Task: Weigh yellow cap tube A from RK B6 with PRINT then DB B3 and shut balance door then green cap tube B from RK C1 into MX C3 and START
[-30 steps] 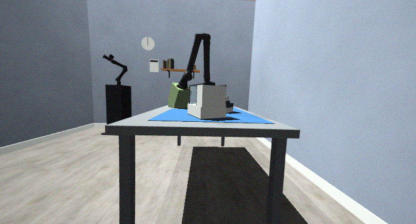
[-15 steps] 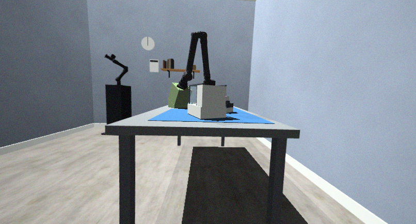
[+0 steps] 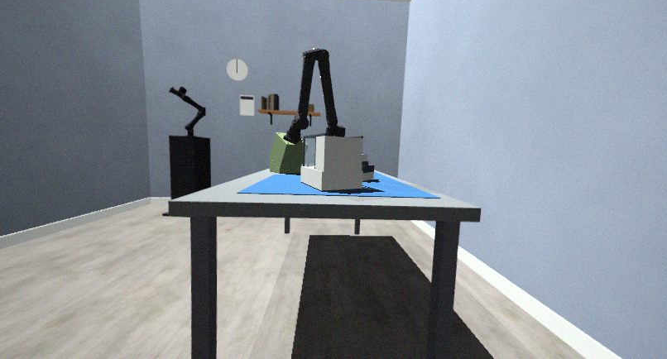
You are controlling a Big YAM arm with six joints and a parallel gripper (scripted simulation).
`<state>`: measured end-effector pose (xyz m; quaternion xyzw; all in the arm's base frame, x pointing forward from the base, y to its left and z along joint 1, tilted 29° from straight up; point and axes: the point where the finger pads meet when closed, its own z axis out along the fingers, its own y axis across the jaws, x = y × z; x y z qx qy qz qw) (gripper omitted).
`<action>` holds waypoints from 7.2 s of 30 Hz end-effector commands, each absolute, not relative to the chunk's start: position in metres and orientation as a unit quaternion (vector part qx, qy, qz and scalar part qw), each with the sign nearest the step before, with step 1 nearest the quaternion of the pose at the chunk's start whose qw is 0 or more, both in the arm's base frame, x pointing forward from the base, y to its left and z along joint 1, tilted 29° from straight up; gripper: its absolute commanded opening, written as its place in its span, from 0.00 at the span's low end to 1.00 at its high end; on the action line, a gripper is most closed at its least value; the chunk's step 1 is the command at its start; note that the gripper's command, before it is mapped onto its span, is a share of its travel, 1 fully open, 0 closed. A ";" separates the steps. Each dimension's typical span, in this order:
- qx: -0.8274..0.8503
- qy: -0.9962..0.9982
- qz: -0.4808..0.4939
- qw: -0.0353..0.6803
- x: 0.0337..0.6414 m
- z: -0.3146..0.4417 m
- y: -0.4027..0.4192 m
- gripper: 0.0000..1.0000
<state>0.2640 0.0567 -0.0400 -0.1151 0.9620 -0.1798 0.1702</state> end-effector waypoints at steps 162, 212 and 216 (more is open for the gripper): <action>-0.263 0.933 -0.188 0.160 0.304 0.064 0.264 0.09; -0.383 0.890 -0.219 0.112 0.379 0.047 0.382 0.09; -0.383 0.890 -0.219 0.112 0.379 0.046 0.383 0.09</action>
